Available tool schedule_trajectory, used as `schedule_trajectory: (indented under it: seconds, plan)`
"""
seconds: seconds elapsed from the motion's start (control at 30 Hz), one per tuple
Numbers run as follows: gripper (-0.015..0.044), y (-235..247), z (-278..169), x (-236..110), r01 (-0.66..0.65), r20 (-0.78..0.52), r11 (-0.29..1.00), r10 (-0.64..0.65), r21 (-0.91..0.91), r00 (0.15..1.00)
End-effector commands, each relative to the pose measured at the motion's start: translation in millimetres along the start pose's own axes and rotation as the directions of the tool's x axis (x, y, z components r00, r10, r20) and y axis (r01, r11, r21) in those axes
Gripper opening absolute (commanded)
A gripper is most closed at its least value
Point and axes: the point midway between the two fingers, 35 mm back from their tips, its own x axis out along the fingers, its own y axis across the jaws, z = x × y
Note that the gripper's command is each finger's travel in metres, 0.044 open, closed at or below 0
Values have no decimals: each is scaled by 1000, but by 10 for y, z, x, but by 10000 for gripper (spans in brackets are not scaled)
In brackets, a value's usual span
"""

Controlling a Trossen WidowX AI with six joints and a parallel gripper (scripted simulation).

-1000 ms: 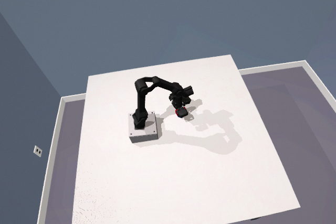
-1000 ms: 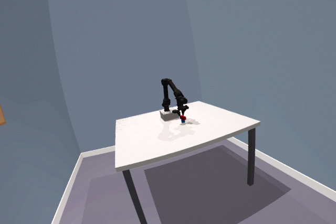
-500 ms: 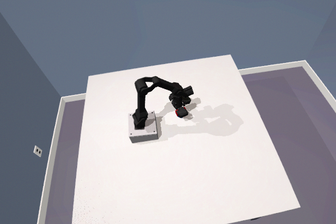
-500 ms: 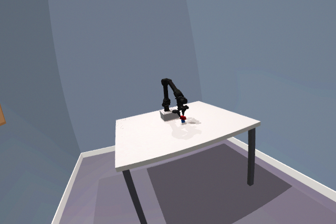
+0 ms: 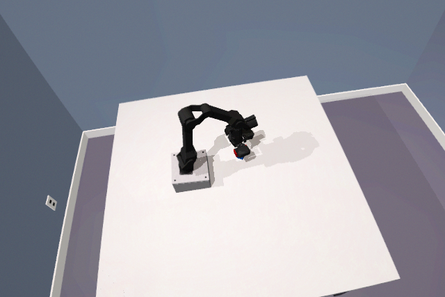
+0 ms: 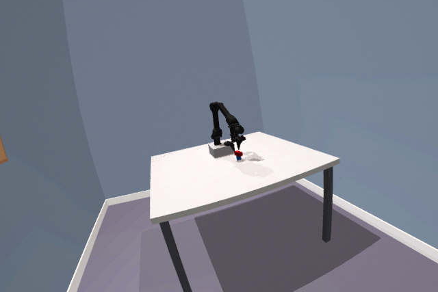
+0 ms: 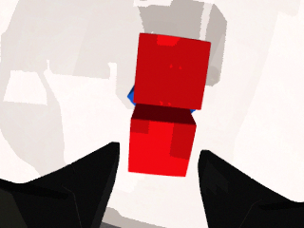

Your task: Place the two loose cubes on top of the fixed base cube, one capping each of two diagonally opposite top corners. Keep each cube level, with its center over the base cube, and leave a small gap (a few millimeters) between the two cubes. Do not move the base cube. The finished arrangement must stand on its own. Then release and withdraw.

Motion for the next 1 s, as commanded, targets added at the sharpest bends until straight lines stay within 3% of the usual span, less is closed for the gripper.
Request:
schedule_trajectory:
  seconds: [0.0, 0.97]
  plan:
    - [205, 1, 21, -81, 0, 7, 1000, 0, 1, 1000]
    - [205, 3, 22, -493, 0, 7, 1000, 0, 1, 1000]
